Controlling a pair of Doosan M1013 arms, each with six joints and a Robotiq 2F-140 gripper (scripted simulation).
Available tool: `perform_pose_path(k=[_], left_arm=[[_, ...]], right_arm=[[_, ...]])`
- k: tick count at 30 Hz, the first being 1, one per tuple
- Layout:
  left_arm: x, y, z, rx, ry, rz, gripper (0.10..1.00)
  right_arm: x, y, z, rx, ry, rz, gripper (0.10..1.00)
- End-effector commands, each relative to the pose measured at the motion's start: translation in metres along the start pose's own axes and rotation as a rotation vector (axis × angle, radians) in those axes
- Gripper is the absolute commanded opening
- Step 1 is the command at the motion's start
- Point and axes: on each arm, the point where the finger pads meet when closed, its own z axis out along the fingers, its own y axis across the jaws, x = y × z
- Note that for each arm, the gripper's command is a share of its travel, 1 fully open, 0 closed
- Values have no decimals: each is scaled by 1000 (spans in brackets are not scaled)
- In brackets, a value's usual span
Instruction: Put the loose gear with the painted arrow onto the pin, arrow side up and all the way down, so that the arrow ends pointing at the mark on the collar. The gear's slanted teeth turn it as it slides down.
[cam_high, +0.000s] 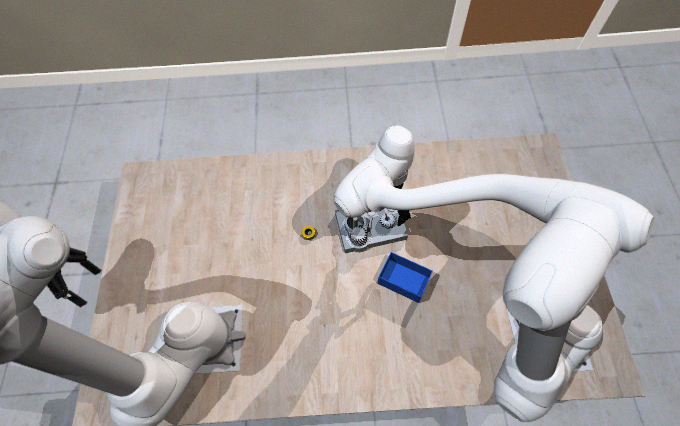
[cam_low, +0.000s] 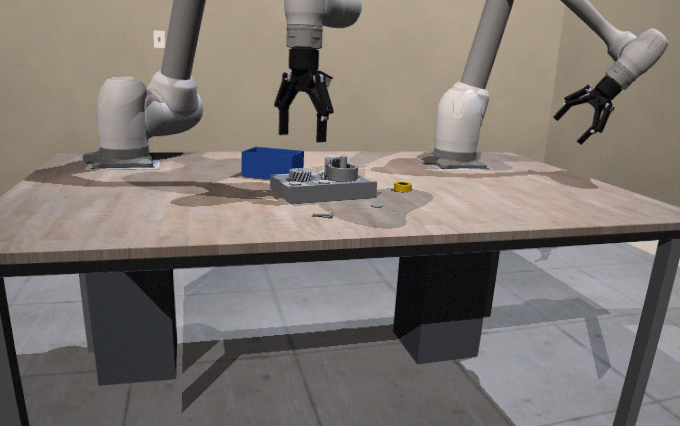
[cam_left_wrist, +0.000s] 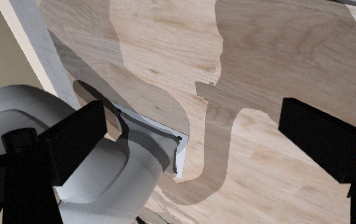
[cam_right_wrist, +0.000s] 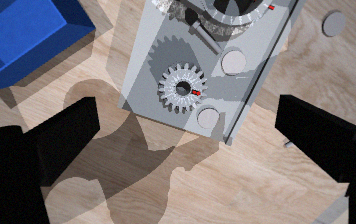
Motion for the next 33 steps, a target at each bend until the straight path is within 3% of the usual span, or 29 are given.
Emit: perform_pose_path(k=[1, 4, 13, 23, 28, 33], left_arm=[[14, -21, 12, -18, -51, 38, 1000], [26, -50, 33, -57, -117, 87, 1000], [38, -105, 75, -163, -233, 185, 1000], [38, -143, 109, -271, -304, 261, 1000], [37, -155, 119, -310, -322, 285, 1000], [36, -159, 123, -324, -328, 293, 1000]], right_arm=[[0, 0, -1, -1, 1, 0, 1000], [0, 0, -1, -1, 1, 0, 1000], [0, 0, -1, -1, 1, 0, 1000], [0, 0, -1, -1, 1, -23, 1000], [0, 0, -1, -1, 1, -158, 1000], [0, 0, -1, -1, 0, -447, 1000]])
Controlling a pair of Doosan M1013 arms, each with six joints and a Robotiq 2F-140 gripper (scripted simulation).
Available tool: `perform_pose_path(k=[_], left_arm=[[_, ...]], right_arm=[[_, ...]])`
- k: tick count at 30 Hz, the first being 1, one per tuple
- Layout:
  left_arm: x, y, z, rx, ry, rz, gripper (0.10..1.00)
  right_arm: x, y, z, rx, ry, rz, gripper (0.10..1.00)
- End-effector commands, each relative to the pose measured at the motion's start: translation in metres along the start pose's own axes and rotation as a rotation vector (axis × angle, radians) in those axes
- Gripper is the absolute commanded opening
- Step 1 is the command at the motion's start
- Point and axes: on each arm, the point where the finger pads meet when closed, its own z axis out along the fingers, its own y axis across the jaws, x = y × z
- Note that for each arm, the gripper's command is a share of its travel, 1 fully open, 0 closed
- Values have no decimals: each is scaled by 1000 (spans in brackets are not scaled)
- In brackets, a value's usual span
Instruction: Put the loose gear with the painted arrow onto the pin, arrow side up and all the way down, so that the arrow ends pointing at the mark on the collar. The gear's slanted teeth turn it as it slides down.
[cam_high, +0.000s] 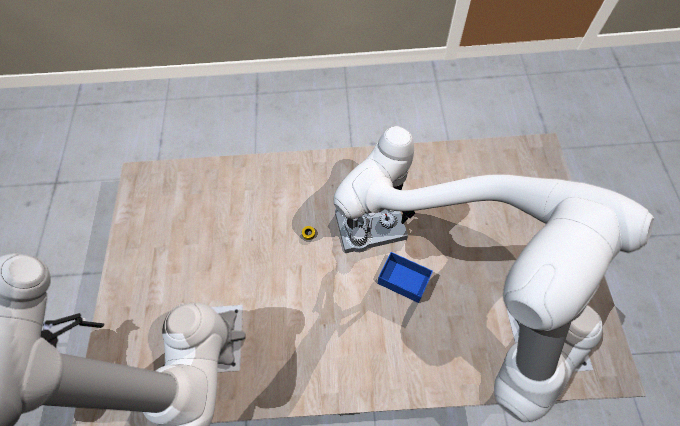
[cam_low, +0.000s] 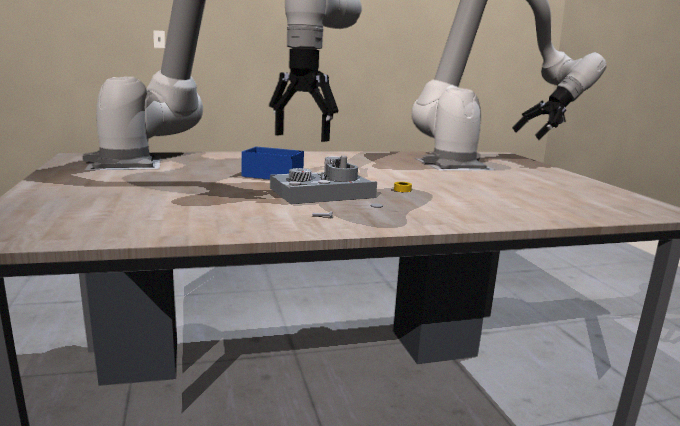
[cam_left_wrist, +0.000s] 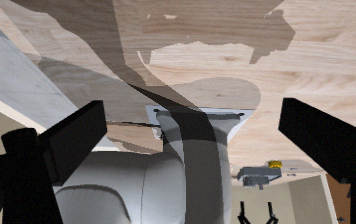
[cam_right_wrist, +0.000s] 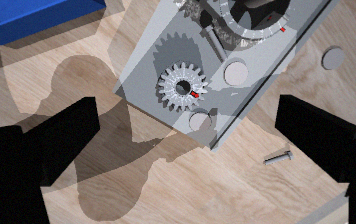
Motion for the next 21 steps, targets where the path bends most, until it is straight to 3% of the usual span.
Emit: perform_pose_path(k=[1, 2, 5, 17, 19, 20, 21], left_arm=[[0, -3, 1, -7, -3, 6, 1000], [0, -3, 1, -7, -3, 6, 1000], [-1, -3, 1, -9, -3, 7, 1000], [-1, -3, 1, -9, -3, 7, 1000], [-1, -3, 1, -9, -3, 7, 1000], [-1, -3, 1, -9, -3, 7, 1000], [-1, -3, 1, -9, -3, 7, 1000]], right_arm=[[0, 0, -1, -2, 8, -226, 1000], [0, 0, -1, -2, 8, -226, 1000], [0, 0, -1, -2, 7, -446, 1000], [0, 0, -1, 1, -21, -1023, 1000], [0, 0, -1, 1, -21, -1023, 1000], [0, 0, -1, 3, -26, -1168, 1000], [0, 0, -1, 4, -28, -1209, 1000]])
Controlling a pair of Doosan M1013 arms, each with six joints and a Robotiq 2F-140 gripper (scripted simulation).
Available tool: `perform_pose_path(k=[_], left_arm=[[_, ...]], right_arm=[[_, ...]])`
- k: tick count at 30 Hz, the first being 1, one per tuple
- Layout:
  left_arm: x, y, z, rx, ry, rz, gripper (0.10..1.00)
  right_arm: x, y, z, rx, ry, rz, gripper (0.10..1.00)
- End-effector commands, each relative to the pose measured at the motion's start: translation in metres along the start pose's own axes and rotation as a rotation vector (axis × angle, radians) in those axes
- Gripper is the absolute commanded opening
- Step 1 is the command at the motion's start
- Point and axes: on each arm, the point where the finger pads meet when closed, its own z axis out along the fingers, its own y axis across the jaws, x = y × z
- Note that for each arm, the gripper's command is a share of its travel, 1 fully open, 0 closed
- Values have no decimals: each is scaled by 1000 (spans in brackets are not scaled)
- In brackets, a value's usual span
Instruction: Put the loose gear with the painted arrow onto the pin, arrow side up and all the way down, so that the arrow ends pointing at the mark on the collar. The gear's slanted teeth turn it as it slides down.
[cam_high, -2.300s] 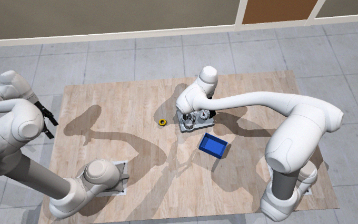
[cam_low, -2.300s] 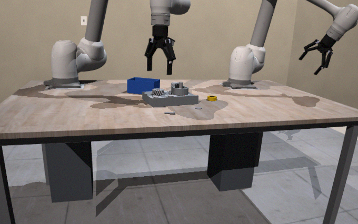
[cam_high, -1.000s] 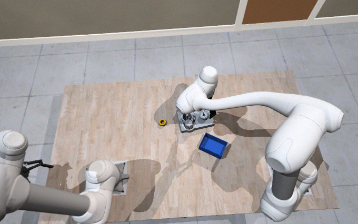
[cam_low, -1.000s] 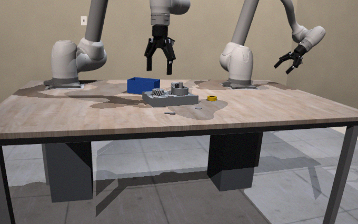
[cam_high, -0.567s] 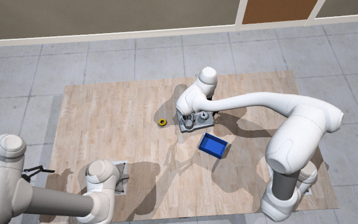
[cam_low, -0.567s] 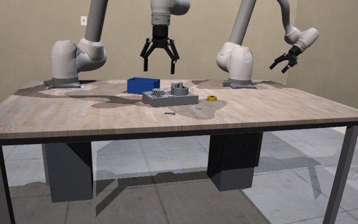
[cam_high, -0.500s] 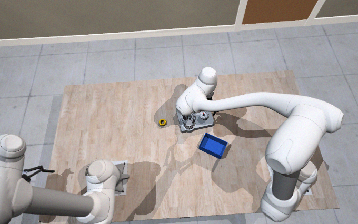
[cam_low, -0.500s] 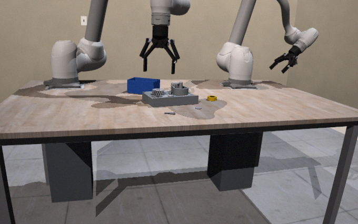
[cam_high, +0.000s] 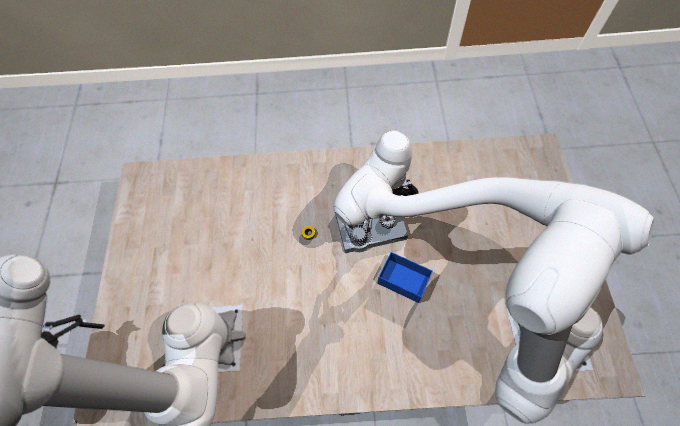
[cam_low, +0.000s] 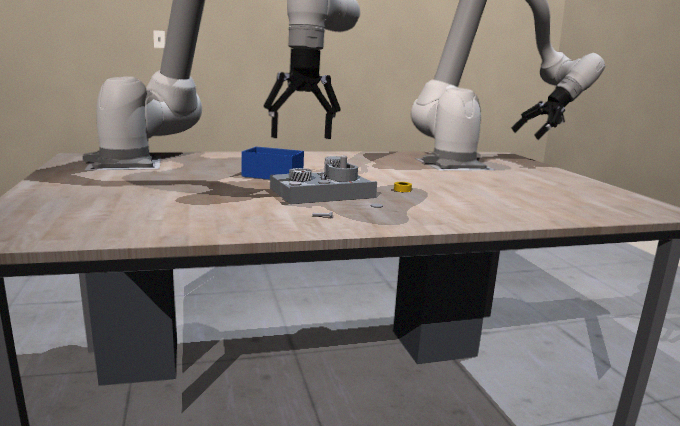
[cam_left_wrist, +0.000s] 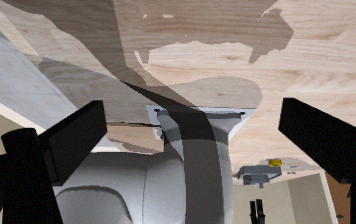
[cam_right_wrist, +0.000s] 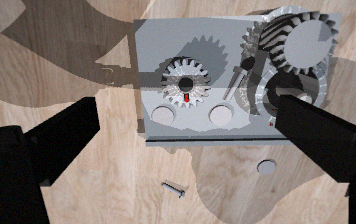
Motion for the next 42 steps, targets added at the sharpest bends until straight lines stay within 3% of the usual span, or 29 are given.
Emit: perform_pose_path(k=[1, 13, 15, 16, 21, 22, 30, 42], left_arm=[[0, 0, 0, 0, 1, 0, 1000], [0, 0, 0, 0, 1, 0, 1000], [0, 0, 0, 0, 1, 0, 1000], [0, 0, 0, 0, 1, 0, 1000], [0, 0, 0, 0, 1, 0, 1000], [0, 0, 0, 0, 1, 0, 1000], [0, 0, 0, 0, 1, 0, 1000], [0, 0, 0, 0, 1, 0, 1000]], right_arm=[[0, 0, -1, -15, 4, -279, 1000], [0, 0, -1, -3, -15, -864, 1000], [0, 0, -1, -3, -15, -864, 1000], [0, 0, -1, -2, -16, -1008, 1000], [0, 0, -1, -5, -16, -1230, 1000], [0, 0, -1, -7, -15, -1278, 560], [0, 0, -1, -48, -3, -1655, 560], [0, 0, -1, -56, -1, -1687, 560]])
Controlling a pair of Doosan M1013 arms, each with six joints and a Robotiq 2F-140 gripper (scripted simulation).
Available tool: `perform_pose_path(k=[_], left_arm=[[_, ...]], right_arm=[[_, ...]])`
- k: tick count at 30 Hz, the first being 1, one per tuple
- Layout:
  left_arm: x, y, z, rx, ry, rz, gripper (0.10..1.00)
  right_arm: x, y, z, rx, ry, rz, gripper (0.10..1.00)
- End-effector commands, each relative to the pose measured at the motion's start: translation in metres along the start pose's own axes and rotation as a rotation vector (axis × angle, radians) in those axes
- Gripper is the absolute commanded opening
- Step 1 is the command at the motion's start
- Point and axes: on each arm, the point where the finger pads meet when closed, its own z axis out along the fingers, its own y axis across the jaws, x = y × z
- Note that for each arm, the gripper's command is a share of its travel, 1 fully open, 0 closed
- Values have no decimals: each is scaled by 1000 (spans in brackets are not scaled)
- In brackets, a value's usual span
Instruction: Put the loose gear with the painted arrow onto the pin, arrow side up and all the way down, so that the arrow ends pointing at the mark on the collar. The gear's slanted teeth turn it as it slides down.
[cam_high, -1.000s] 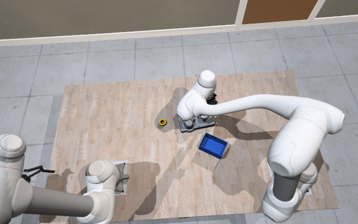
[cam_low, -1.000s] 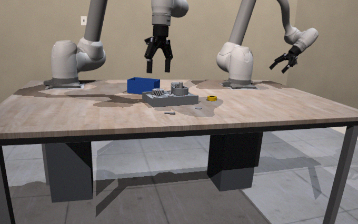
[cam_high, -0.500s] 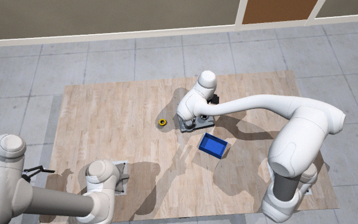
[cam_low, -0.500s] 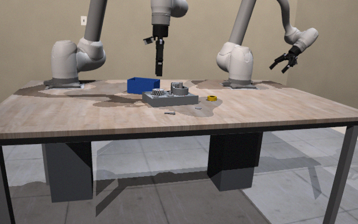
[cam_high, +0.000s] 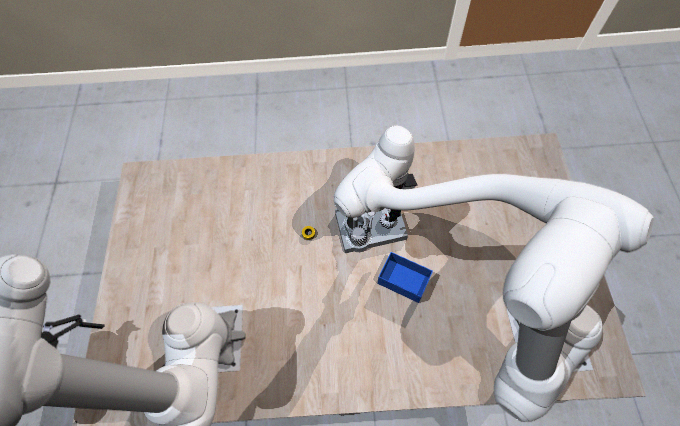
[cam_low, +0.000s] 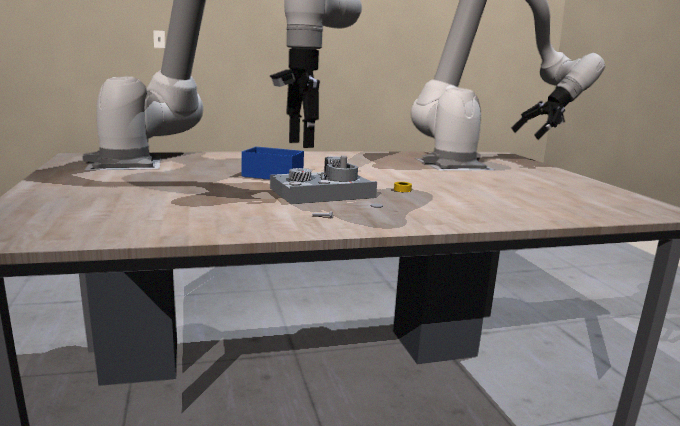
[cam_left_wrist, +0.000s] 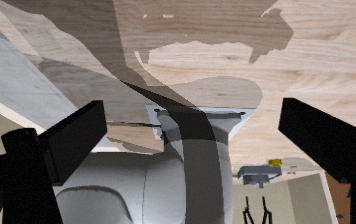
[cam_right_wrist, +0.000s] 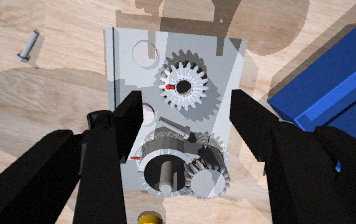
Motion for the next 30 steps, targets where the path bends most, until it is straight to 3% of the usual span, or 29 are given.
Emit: perform_pose_path(k=[1, 30], left_arm=[[0, 0, 0, 0, 1, 0, 1000], [0, 0, 0, 0, 1, 0, 1000]], right_arm=[[0, 0, -1, 0, -2, -1, 560], [0, 0, 6, 0, -2, -1, 560]])
